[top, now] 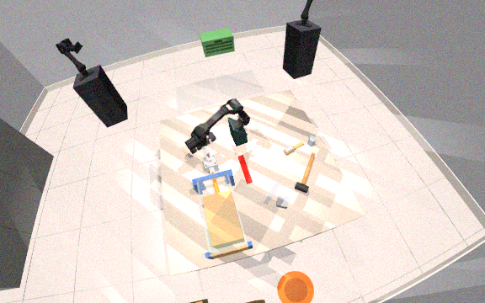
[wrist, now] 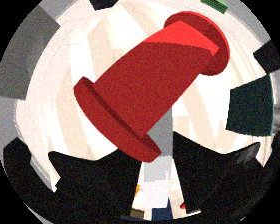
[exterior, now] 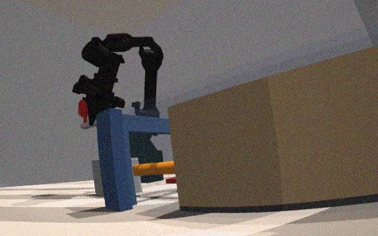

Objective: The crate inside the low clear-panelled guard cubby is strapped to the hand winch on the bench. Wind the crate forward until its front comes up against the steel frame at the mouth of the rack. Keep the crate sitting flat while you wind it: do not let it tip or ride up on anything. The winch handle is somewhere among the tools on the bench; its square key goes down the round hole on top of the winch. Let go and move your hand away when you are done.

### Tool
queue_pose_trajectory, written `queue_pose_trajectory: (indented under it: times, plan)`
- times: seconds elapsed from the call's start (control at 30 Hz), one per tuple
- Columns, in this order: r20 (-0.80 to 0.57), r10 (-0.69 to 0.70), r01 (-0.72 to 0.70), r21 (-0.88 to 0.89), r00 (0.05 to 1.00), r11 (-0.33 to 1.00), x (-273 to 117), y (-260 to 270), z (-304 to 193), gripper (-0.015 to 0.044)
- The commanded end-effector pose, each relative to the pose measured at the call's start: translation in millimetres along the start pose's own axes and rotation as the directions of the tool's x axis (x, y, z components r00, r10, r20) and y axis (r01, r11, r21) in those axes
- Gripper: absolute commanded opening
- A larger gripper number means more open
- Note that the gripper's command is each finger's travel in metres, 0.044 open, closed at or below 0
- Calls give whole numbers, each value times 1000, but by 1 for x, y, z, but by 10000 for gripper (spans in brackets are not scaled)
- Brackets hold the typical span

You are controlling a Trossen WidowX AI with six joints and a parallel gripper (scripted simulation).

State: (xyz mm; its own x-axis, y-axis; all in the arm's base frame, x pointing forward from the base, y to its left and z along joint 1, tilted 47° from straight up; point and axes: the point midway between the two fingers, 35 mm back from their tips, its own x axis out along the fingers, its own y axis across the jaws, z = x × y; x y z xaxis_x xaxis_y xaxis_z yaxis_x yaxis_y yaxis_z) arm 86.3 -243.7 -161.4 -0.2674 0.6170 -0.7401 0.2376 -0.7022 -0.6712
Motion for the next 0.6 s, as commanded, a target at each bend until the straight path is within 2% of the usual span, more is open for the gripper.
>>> queue_pose_trajectory:
  times: [0.0,0.57]
  plan:
    - [61,-8,7,20,998,1000,-6,3,2,0]
    - [71,-15,14,18,997,1000,9,5,-3,0]
